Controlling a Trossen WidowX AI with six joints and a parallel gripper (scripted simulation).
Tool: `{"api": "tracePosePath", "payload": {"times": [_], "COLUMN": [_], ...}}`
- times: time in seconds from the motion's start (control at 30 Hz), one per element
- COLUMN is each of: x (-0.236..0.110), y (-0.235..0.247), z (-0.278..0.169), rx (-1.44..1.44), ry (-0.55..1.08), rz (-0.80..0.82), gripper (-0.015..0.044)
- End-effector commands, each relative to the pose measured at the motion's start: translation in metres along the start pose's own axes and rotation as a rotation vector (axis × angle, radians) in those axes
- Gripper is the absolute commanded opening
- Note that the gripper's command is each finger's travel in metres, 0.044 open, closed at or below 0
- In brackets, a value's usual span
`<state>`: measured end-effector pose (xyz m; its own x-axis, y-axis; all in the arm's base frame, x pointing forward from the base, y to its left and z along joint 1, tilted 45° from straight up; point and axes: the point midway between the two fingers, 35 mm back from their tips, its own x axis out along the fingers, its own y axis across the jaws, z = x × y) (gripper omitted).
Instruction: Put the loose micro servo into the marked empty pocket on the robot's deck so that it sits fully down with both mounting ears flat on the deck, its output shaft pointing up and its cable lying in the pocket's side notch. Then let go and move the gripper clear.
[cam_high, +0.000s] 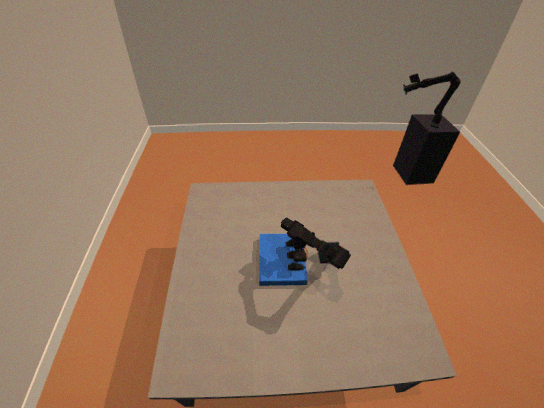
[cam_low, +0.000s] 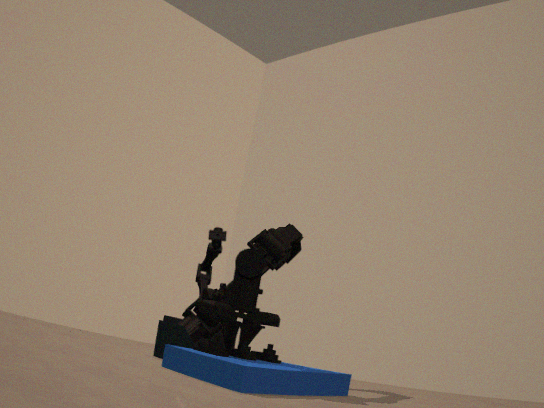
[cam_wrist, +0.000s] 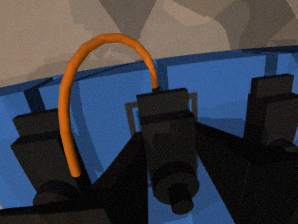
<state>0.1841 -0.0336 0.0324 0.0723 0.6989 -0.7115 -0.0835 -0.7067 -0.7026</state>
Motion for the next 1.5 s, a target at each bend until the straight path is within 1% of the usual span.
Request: {"api": "tracePosePath", "payload": {"times": [0.0,0.17,0.33,0.37,0.43,0.63,0.67,0.9,1.07,1.27,1.47], "x": [-0.002,-0.033,-0.035,-0.032,-0.037,-0.067,-0.072,-0.100,-0.105,-0.136,-0.138], "y": [0.000,-0.001,0.000,0.000,0.001,0.002,0.002,0.000,0.000,0.000,0.000], "z": [0.000,0.001,-0.001,-0.002,-0.009,-0.052,-0.060,-0.107,-0.108,-0.099,-0.098], "rx": [0.002,0.003,0.003,0.005,0.005,0.002,0.000,-0.001,0.001,0.016,0.017], "ry": [0.002,0.001,0.001,0.006,0.006,0.006,0.006,0.005,0.017,0.091,0.094], "rz": [0.001,0.002,0.002,0.002,0.002,0.004,0.004,0.004,0.011,0.061,0.063], "gripper": [0.0187,0.0187,0.0187,0.0214,0.0266,0.0424,0.0440,0.0440,0.0440,0.0440,0.0440]}}
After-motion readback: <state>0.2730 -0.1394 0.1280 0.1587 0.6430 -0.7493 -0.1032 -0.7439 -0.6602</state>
